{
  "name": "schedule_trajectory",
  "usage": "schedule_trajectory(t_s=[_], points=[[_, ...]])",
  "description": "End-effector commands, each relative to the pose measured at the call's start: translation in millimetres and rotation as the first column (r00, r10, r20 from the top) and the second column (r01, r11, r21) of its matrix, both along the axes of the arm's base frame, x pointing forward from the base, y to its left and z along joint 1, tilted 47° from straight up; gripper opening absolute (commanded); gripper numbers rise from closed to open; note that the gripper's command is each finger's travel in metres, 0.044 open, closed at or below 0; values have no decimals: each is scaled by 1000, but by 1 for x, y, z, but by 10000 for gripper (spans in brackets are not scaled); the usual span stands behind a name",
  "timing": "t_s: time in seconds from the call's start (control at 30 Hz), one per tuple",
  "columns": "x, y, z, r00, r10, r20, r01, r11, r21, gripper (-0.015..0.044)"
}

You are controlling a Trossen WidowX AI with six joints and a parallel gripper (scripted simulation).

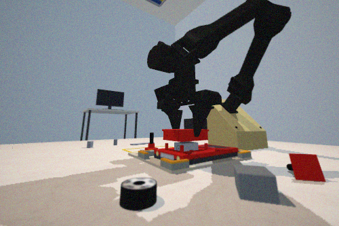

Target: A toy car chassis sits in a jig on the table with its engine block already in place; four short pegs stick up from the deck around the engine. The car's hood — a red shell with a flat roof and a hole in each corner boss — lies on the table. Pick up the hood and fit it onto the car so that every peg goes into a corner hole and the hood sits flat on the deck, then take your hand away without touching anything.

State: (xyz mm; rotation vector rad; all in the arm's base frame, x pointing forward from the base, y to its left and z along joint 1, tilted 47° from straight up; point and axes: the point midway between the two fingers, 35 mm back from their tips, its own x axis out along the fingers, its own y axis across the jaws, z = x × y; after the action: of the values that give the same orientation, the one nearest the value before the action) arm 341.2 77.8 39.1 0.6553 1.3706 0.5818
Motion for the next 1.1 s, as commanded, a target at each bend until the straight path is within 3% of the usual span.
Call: schedule_trajectory(t_s=[0.0,1.07], points=[[0,0,0,1000,-2,-2,2,1000,3,0],[1,7,-7,1000,-2,-2,2,1000,4,0]])
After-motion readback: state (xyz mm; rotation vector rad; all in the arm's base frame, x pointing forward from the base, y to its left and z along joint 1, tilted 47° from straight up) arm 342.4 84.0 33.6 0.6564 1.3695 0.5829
